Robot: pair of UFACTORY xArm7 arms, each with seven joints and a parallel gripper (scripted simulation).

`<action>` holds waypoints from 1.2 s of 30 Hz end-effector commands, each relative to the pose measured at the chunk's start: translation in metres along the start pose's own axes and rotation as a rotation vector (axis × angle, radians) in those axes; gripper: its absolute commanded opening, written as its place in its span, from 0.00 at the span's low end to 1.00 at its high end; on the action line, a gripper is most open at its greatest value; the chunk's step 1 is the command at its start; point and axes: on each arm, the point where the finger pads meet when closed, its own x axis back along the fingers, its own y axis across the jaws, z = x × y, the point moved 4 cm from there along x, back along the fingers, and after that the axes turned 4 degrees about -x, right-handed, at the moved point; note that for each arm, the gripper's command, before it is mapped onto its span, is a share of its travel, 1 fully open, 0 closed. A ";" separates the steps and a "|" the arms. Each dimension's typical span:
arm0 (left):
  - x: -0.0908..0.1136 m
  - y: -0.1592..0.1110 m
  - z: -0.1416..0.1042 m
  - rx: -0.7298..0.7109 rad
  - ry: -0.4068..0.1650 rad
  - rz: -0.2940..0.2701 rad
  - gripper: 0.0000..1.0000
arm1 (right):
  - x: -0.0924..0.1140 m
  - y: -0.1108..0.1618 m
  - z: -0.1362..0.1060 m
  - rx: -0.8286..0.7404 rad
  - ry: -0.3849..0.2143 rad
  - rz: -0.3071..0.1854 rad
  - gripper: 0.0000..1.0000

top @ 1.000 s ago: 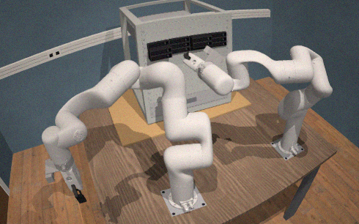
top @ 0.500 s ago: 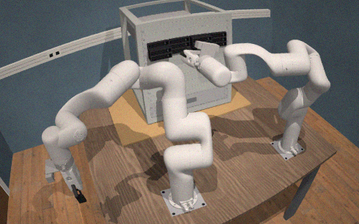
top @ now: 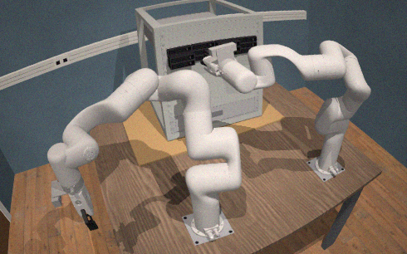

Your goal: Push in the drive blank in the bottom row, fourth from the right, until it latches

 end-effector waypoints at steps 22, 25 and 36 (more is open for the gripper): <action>0.002 0.000 0.001 0.000 0.004 0.001 1.00 | -0.049 -0.021 -0.025 0.714 -0.012 -0.022 0.00; 0.002 0.000 0.001 0.000 0.004 0.001 1.00 | -0.054 -0.025 -0.031 0.799 -0.013 -0.025 0.00; 0.002 0.000 0.001 0.000 0.004 0.001 1.00 | -0.067 -0.037 -0.050 1.043 -0.013 -0.032 0.00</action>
